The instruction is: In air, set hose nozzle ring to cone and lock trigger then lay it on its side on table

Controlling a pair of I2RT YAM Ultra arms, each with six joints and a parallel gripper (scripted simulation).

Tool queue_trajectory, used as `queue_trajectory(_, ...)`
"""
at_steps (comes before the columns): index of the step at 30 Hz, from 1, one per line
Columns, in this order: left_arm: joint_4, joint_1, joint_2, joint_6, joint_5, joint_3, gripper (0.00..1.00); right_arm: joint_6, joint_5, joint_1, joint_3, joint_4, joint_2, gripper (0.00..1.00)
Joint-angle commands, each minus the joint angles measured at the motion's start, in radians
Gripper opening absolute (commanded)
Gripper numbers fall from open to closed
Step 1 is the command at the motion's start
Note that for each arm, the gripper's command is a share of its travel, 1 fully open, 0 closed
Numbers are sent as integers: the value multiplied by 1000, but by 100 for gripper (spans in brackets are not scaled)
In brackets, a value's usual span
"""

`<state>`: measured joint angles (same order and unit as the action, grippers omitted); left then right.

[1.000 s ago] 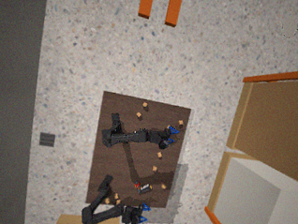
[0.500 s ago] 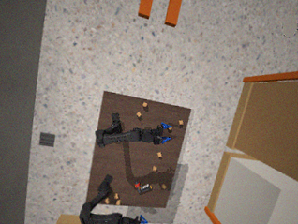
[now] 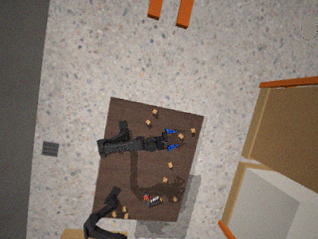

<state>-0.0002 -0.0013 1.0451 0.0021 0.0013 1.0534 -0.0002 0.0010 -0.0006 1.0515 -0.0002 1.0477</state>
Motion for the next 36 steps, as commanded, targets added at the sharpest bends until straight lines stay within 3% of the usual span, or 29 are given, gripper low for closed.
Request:
queue_trajectory(1,-1,10,-22,-7,-5,16,100,5,-16,-6,42,16,-29,100)
queue_trajectory(36,1,3,-13,-10,0,-16,100,-1,1,4,4,15,5,100)
